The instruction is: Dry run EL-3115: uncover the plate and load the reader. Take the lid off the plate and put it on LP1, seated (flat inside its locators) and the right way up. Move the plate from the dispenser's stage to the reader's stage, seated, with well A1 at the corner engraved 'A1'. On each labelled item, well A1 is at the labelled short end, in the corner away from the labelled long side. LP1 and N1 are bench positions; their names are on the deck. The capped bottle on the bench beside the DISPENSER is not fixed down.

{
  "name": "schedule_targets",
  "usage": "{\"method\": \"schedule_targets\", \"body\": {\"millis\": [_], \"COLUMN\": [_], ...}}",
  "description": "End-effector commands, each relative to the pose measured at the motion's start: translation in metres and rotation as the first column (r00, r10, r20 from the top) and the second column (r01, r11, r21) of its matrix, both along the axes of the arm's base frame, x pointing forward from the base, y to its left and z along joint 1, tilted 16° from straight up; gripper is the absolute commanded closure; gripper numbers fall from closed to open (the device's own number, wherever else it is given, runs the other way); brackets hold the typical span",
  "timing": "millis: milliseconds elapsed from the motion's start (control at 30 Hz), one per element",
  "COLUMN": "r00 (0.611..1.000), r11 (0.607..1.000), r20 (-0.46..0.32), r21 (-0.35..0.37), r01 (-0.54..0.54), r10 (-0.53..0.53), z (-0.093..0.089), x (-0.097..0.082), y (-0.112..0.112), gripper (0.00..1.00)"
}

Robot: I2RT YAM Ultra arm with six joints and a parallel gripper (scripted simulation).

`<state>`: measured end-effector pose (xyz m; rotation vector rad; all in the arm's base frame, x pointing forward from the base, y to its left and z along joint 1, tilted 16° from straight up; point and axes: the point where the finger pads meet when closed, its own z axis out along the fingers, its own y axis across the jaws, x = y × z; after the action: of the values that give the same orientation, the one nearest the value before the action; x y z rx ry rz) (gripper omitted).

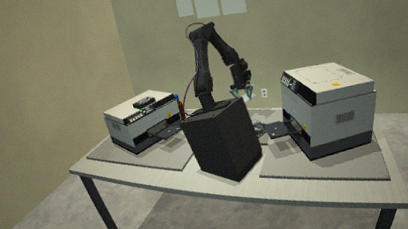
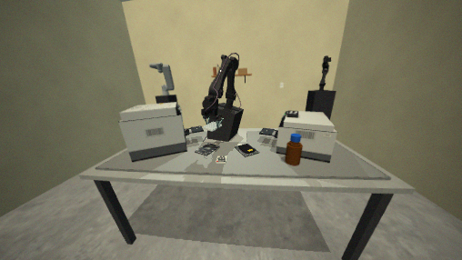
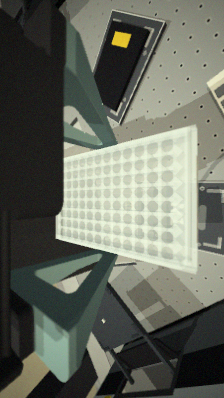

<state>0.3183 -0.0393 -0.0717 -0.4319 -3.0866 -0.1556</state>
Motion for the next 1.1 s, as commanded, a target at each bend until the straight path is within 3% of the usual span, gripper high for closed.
{"method": "schedule_targets", "body": {"millis": [0, 267, 533, 800, 1067], "r00": [0.998, 0.99, 0.973, 0.955, 0.923], "r11": [0.998, 0.99, 0.973, 0.956, 0.923], "r20": [0.032, 0.013, -0.002, -0.017, -0.035], "r21": [-0.008, 0.002, -0.001, 0.004, 0.0], "r01": [0.06, 0.139, 0.231, 0.295, 0.385], "r10": [-0.06, -0.139, -0.231, -0.295, -0.384], "z": [0.007, 0.007, 0.0, 0.002, -0.006], "x": [0.012, 0.01, 0.003, 0.001, -0.008], "y": [-0.014, -0.017, -0.039, -0.039, -0.06], "gripper": [0.14, 0.14, 0.14, 0.14, 0.14]}}
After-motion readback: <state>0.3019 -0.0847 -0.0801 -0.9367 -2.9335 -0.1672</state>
